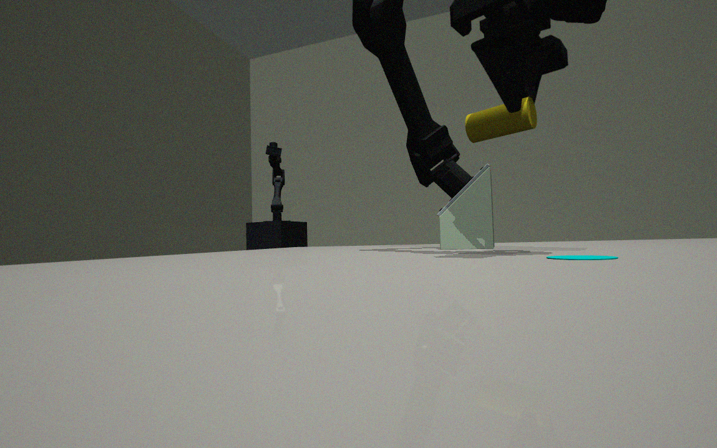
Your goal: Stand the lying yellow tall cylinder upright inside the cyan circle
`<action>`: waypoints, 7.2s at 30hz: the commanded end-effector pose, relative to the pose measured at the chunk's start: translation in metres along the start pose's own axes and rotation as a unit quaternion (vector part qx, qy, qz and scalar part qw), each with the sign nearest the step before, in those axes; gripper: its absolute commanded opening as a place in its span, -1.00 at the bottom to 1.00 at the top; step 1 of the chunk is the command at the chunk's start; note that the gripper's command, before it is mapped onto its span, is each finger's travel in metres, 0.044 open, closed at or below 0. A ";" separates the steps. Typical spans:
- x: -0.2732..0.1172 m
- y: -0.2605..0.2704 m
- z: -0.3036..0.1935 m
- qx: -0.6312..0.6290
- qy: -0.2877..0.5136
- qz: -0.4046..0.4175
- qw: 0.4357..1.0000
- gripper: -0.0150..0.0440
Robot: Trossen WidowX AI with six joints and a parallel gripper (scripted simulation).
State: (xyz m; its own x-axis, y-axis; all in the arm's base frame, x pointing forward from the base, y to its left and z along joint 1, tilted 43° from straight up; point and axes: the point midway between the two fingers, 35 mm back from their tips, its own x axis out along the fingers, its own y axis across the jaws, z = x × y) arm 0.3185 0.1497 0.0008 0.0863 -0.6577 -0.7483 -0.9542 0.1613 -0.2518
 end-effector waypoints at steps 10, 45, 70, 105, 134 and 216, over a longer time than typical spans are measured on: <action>0.004 0.013 0.041 0.004 0.001 -0.004 1.000 -0.14; 0.027 0.020 0.051 0.019 -0.088 0.067 0.994 -0.14; 0.039 0.023 0.055 0.027 -0.170 0.109 0.979 -0.14; 0.048 0.022 0.058 0.033 -0.294 0.140 0.945 -0.14; 0.048 0.019 0.056 0.032 -0.397 0.139 0.907 -0.14; 0.024 0.014 0.016 0.003 -0.650 0.013 0.760 -0.14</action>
State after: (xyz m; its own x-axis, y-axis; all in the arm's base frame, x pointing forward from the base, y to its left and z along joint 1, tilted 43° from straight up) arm 0.3126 0.1472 -0.0360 0.2710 0.6080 -0.7463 -0.9625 0.1788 -0.2038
